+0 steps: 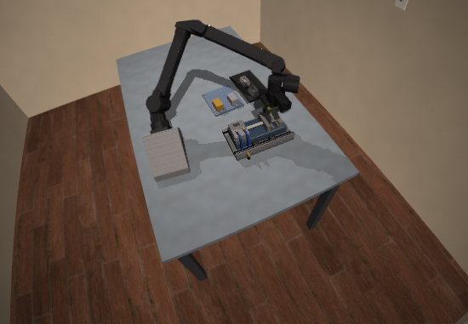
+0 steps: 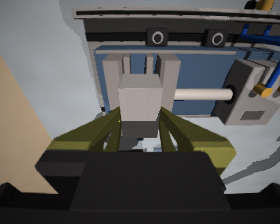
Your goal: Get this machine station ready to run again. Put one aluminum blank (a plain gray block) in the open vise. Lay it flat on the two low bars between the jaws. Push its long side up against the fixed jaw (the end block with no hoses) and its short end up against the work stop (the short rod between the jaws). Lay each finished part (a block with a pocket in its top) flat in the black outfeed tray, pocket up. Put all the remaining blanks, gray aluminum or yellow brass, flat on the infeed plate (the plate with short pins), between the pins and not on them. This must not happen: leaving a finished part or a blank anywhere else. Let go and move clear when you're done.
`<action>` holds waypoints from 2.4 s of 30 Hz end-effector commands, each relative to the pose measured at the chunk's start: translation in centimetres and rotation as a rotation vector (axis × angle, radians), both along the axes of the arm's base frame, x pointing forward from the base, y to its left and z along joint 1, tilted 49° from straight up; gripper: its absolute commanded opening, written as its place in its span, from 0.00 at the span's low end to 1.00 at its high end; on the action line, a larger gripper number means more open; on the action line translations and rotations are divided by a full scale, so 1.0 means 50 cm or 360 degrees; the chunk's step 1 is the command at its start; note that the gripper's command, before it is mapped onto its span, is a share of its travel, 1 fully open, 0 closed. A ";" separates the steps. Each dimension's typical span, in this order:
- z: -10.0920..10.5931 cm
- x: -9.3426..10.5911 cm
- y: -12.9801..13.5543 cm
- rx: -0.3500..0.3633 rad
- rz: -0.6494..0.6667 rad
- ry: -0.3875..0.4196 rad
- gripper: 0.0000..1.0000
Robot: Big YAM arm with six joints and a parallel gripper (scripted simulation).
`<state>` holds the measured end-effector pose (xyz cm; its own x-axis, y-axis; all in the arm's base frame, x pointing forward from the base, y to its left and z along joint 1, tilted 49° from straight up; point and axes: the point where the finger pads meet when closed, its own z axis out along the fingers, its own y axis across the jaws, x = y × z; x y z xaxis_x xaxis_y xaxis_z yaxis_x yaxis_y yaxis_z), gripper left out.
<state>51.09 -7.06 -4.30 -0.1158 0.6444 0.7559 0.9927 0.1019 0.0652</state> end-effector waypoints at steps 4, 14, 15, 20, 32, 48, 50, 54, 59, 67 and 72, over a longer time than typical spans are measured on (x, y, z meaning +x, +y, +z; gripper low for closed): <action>0.025 0.012 0.016 -0.0015 0.0014 -0.0043 0.00; 0.026 0.013 0.015 -0.0016 0.0012 -0.0047 0.00; 0.025 0.012 0.014 -0.0016 0.0011 -0.0045 0.00; 0.024 0.009 0.013 -0.0014 0.0007 -0.0042 0.00; 0.029 0.019 0.009 -0.0021 0.0008 -0.0061 0.00; 0.030 0.022 0.009 -0.0023 0.0008 -0.0065 0.00; 0.030 0.022 0.008 -0.0023 0.0008 -0.0065 0.00; 0.030 0.022 0.008 -0.0023 0.0008 -0.0065 0.00; 0.030 0.022 0.008 -0.0023 0.0008 -0.0065 0.00; 0.030 0.022 0.008 -0.0023 0.0008 -0.0065 0.00; 0.030 0.023 0.008 -0.0023 0.0008 -0.0066 0.00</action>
